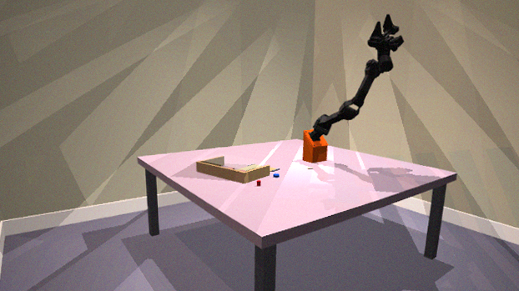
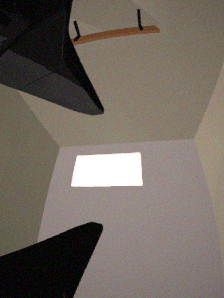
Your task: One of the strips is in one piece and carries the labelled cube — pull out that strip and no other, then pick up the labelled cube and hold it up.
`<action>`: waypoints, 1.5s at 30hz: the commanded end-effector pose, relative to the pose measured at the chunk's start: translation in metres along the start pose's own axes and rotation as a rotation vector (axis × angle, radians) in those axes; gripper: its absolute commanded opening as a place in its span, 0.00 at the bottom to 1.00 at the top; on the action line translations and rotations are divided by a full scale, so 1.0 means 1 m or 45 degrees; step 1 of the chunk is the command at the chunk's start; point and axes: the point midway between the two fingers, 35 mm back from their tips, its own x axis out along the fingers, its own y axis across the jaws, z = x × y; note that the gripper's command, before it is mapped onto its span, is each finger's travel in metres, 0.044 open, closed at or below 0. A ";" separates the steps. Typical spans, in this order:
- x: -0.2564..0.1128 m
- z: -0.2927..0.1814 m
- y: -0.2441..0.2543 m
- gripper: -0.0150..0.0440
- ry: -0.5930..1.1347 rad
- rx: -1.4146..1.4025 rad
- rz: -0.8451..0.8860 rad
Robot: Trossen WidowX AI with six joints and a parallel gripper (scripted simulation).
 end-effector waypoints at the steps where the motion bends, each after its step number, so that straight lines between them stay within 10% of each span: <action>1: 0.000 -0.001 -0.001 0.93 0.001 0.003 0.000; 22: -0.011 -0.220 -0.049 0.93 0.325 0.636 0.043; 45: -0.125 -0.466 0.183 0.93 1.072 1.332 0.455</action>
